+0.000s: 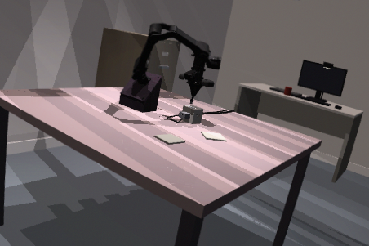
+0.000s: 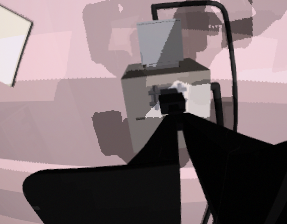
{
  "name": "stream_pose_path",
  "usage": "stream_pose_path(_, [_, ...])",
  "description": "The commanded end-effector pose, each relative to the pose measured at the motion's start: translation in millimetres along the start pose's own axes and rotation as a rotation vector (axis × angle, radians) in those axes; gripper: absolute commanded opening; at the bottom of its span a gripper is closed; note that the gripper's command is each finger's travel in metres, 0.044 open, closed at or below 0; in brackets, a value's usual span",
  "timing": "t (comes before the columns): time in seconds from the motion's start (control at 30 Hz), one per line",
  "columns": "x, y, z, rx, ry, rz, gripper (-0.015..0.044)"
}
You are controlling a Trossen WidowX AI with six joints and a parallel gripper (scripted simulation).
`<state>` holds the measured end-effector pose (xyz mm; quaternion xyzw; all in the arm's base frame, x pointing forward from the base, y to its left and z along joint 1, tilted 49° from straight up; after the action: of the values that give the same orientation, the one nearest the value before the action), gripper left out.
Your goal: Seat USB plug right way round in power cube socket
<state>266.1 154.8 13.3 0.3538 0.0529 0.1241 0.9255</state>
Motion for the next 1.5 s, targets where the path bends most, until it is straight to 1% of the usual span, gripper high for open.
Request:
stream_pose_path(0.0, [-0.1,-0.6,-0.5,0.007,0.001,-0.001,0.0])
stream_pose_path(1.47, [-0.3,-5.9,-1.5,0.038,-0.006,0.002,0.0])
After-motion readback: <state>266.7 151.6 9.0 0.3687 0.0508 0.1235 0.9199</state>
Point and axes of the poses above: the point midway between the two fingers, 35 mm back from their tips, its own y axis back along the fingers, its own x axis across the jaws, z = x × y, the point moved 5 cm from there along y, back along the fingers, and after that the axes turned 7 degrees about y, right-handed, at the moved point
